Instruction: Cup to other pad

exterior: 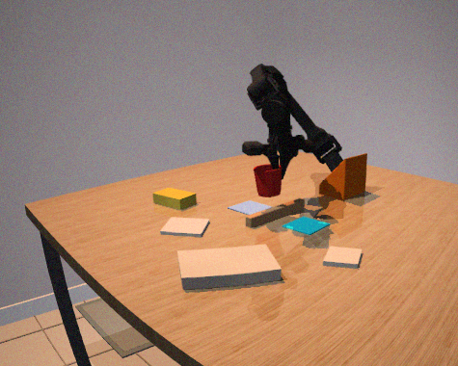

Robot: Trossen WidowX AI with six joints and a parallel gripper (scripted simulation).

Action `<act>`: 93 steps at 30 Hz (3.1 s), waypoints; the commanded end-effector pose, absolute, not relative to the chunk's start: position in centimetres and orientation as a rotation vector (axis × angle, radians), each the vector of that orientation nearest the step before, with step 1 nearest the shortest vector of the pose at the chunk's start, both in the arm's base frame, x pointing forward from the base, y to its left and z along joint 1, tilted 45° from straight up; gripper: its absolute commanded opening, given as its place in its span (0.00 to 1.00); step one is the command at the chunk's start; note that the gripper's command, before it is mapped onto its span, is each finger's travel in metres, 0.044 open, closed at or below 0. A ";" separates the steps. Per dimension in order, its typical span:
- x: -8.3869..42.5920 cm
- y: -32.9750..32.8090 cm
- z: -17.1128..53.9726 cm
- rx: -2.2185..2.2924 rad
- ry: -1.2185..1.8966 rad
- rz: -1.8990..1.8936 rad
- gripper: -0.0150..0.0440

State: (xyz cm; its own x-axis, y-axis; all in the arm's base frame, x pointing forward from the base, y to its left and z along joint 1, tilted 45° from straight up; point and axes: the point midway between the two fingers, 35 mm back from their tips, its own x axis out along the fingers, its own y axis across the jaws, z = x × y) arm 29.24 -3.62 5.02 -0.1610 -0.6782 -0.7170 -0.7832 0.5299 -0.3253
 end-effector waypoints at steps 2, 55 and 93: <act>29.5 -2.7 4.1 -1.190 1.889 0.146 0.25; 31.4 5.9 -4.1 -1.186 1.885 0.148 0.25; 30.8 3.0 -7.6 -1.181 1.882 0.143 0.25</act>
